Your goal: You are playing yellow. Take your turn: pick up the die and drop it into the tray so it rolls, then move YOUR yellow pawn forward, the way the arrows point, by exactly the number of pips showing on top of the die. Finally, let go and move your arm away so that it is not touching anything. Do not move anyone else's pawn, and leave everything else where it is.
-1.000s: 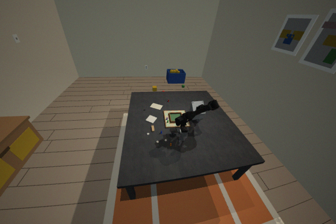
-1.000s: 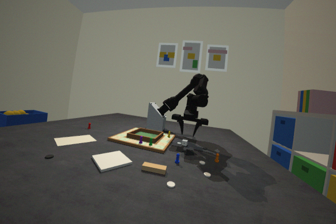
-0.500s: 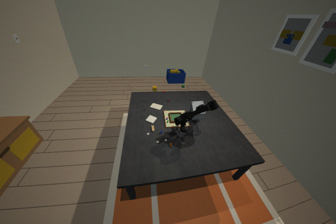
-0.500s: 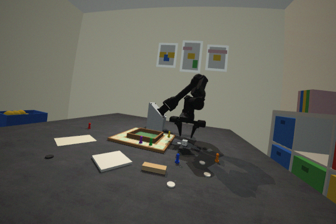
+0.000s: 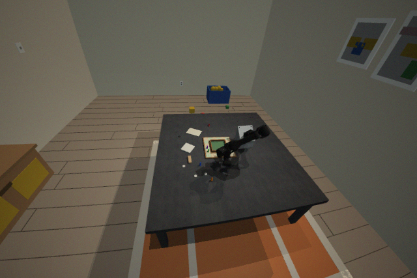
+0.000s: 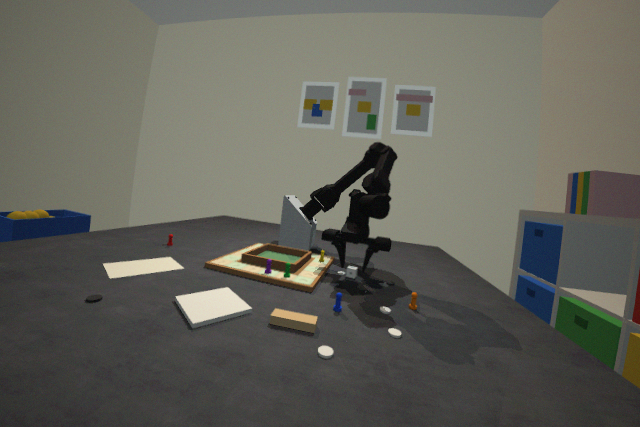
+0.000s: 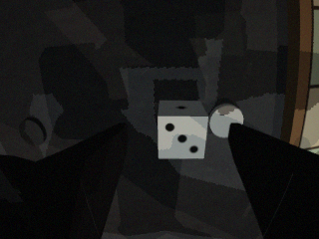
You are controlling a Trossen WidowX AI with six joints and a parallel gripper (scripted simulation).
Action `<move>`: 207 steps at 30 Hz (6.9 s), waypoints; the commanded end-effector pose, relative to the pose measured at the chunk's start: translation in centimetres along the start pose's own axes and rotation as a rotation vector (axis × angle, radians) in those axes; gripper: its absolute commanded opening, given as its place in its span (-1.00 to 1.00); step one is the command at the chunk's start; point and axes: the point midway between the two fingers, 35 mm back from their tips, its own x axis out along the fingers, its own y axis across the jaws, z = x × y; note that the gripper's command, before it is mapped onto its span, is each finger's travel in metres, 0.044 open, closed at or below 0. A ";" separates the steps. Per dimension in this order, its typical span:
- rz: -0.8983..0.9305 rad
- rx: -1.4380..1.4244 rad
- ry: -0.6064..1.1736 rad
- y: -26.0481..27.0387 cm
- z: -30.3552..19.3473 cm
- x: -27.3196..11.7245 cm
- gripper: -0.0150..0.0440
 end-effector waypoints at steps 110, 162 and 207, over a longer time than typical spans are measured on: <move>-0.565 1.335 -0.563 -22.2 3.2 -5.7 -0.49; -0.087 1.398 -0.048 -21.3 4.1 -8.9 1.00; -0.009 -0.764 0.009 -10.8 -4.0 -4.1 0.19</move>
